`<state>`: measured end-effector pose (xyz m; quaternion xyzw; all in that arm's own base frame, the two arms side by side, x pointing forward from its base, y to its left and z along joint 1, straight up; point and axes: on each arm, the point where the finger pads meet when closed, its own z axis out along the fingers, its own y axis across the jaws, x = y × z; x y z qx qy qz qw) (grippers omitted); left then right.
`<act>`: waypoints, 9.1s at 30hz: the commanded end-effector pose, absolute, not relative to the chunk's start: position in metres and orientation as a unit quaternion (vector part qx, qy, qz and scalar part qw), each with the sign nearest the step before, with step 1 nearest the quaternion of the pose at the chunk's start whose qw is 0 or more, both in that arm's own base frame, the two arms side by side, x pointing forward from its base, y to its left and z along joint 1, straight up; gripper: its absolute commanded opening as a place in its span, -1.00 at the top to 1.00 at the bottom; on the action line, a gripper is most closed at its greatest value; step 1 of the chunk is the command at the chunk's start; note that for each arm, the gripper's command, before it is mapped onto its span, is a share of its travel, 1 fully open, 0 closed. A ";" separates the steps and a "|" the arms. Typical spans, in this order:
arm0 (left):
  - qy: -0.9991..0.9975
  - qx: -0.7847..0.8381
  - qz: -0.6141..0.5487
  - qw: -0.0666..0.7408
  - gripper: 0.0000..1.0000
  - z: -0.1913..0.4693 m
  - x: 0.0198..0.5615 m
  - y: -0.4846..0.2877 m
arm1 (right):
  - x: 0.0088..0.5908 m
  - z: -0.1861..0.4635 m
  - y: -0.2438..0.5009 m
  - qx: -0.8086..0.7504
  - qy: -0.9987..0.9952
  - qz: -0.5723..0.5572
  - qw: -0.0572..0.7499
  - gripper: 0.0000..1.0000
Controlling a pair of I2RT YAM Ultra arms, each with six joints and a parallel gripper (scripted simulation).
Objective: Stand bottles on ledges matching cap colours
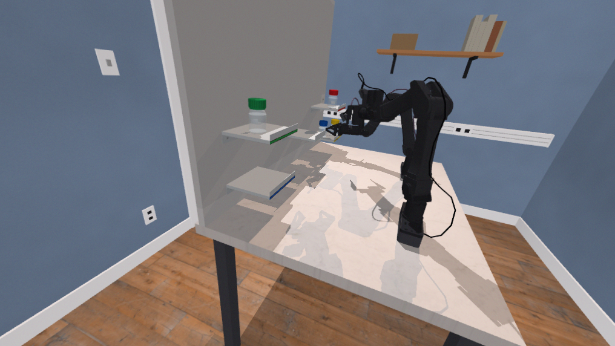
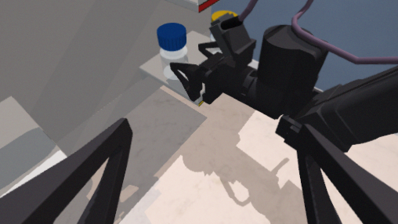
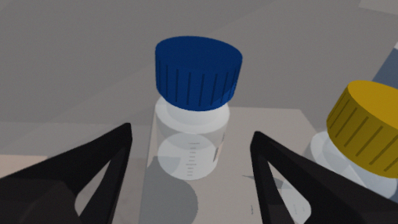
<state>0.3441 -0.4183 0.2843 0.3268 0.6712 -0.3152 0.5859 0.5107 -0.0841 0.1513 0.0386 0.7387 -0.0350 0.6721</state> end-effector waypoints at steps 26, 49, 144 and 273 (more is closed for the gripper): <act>0.662 0.321 -0.317 0.598 -1.00 0.301 0.347 -0.416 | 0.546 0.148 -0.086 0.040 0.742 -0.037 0.668 -0.62; 0.662 0.321 -0.317 0.598 -1.00 0.301 0.347 -0.416 | 0.542 0.151 -0.087 0.039 0.739 -0.036 0.672 -0.05; 0.662 0.321 -0.317 0.598 -1.00 0.301 0.347 -0.416 | 0.483 0.217 -0.088 0.038 0.736 -0.036 0.675 0.00; 0.695 0.237 -0.236 0.636 -1.00 0.447 0.212 -0.156 | 0.376 0.206 -0.073 0.040 0.758 -0.028 0.650 0.00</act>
